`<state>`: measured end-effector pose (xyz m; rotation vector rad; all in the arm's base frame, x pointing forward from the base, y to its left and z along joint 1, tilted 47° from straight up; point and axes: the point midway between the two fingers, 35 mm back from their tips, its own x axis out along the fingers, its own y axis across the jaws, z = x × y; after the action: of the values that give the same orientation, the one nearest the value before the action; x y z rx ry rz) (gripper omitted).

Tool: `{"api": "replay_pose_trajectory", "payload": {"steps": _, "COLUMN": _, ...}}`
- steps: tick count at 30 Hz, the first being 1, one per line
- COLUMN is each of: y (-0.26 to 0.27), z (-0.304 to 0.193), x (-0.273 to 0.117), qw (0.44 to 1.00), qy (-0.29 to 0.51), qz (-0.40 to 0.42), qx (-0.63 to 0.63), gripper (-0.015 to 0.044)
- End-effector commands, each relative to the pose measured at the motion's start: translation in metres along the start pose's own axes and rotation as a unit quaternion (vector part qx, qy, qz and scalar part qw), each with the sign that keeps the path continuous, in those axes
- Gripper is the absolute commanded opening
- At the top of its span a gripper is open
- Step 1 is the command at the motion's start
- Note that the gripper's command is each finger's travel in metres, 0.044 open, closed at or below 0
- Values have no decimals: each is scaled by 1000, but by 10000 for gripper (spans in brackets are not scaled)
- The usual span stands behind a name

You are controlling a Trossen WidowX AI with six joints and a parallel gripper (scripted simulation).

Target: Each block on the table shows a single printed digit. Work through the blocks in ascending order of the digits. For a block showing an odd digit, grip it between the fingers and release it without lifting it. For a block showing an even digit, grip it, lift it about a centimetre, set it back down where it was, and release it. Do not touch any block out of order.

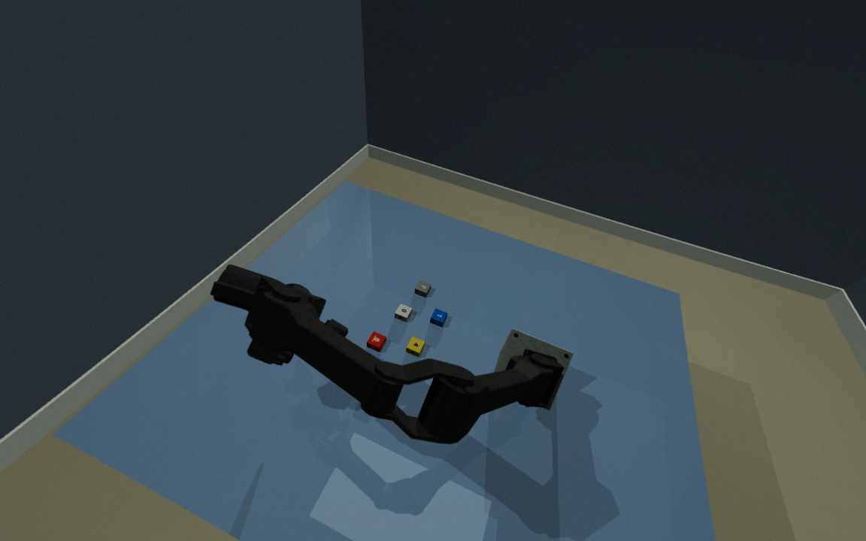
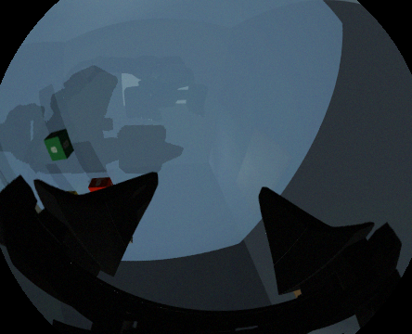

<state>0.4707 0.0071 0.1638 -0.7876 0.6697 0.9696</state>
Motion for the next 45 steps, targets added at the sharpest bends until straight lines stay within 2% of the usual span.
{"api": "replay_pose_trajectory", "payload": {"steps": 1, "y": 8, "z": -71, "x": 3, "qw": 989, "qy": 25, "qz": 43, "qx": 142, "gripper": 400}}
{"api": "replay_pose_trajectory", "payload": {"steps": 5, "y": 35, "z": -158, "x": 0, "qw": 938, "qy": 49, "qz": 96, "qx": 329, "gripper": 400}}
{"api": "replay_pose_trajectory", "payload": {"steps": 10, "y": 89, "z": -250, "x": -14, "qw": 813, "qy": 55, "qz": 162, "qx": 556, "gripper": 400}}
{"api": "replay_pose_trajectory", "payload": {"steps": 13, "y": 118, "z": -282, "x": -23, "qw": 735, "qy": 47, "qz": 193, "qx": 649, "gripper": 400}}
{"api": "replay_pose_trajectory", "payload": {"steps": 15, "y": 128, "z": -291, "x": -26, "qw": 707, "qy": 43, "qz": 202, "qx": 676, "gripper": 400}}
{"api": "replay_pose_trajectory", "payload": {"steps": 38, "y": 131, "z": -292, "x": -27, "qw": 702, "qy": 43, "qz": 204, "qx": 681, "gripper": 400}}
{"api": "replay_pose_trajectory", "payload": {"steps": 45, "y": 170, "z": -252, "x": -56, "qw": 701, "qy": 43, "qz": 206, "qx": 682, "gripper": 400}}
